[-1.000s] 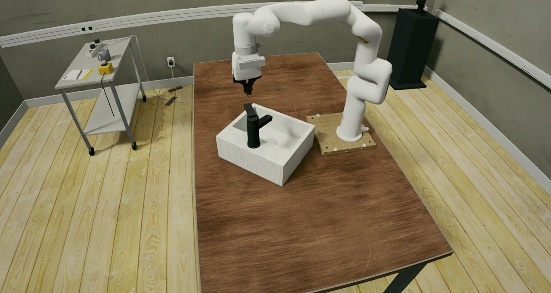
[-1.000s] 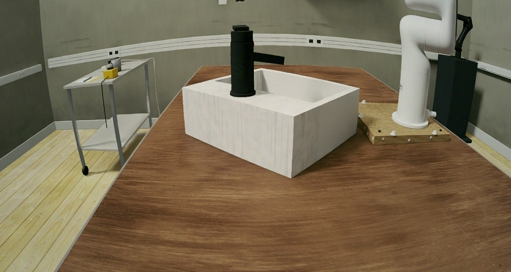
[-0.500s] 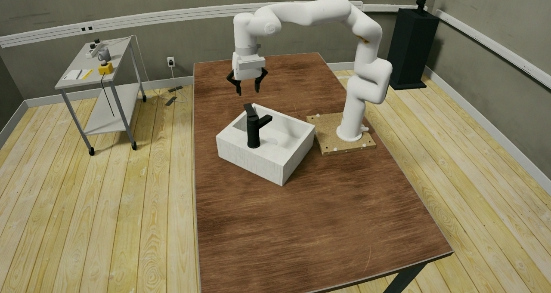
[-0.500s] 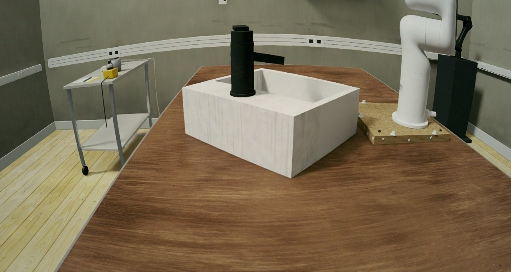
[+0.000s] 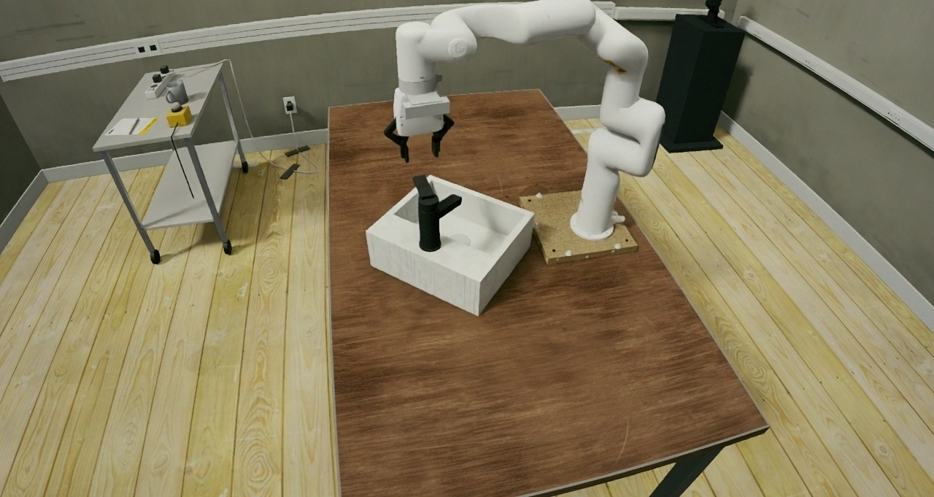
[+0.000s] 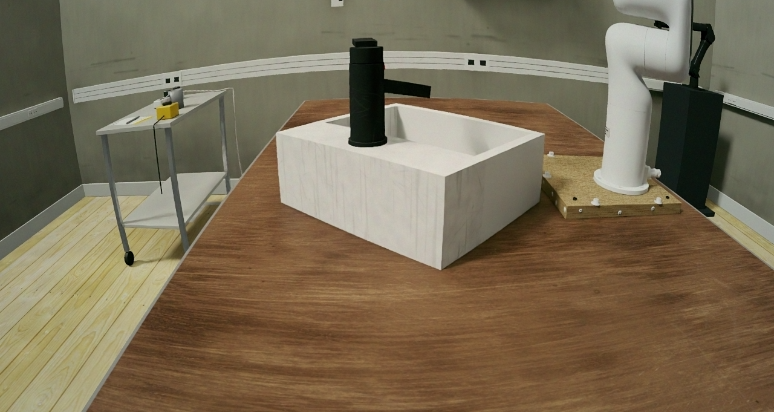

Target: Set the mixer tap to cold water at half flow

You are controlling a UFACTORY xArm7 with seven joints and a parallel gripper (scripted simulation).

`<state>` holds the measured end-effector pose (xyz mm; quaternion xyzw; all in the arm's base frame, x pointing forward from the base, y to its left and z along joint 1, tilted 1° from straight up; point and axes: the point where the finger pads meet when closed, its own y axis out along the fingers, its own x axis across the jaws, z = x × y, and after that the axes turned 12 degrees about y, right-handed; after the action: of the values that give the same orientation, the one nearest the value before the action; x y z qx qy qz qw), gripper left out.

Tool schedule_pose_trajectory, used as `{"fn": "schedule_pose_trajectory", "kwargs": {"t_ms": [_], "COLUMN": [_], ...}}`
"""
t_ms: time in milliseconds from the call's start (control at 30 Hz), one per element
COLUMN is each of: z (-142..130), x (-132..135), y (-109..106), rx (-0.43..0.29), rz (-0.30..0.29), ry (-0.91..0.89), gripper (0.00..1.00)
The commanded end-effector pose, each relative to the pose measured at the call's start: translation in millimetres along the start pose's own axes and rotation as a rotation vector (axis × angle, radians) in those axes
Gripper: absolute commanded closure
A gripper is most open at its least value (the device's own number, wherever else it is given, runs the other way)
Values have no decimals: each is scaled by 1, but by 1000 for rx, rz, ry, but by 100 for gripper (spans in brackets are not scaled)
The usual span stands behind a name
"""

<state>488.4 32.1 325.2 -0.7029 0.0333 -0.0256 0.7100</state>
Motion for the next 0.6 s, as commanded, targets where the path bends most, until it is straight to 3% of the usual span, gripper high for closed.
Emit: {"fn": "schedule_pose_trajectory", "kwargs": {"t_ms": [0, 567], "z": [0, 0], "x": [1, 1], "y": [-2, 2], "rx": [1, 1], "rz": [-4, -4], "ry": [0, 0], "gripper": [31, 31]}}
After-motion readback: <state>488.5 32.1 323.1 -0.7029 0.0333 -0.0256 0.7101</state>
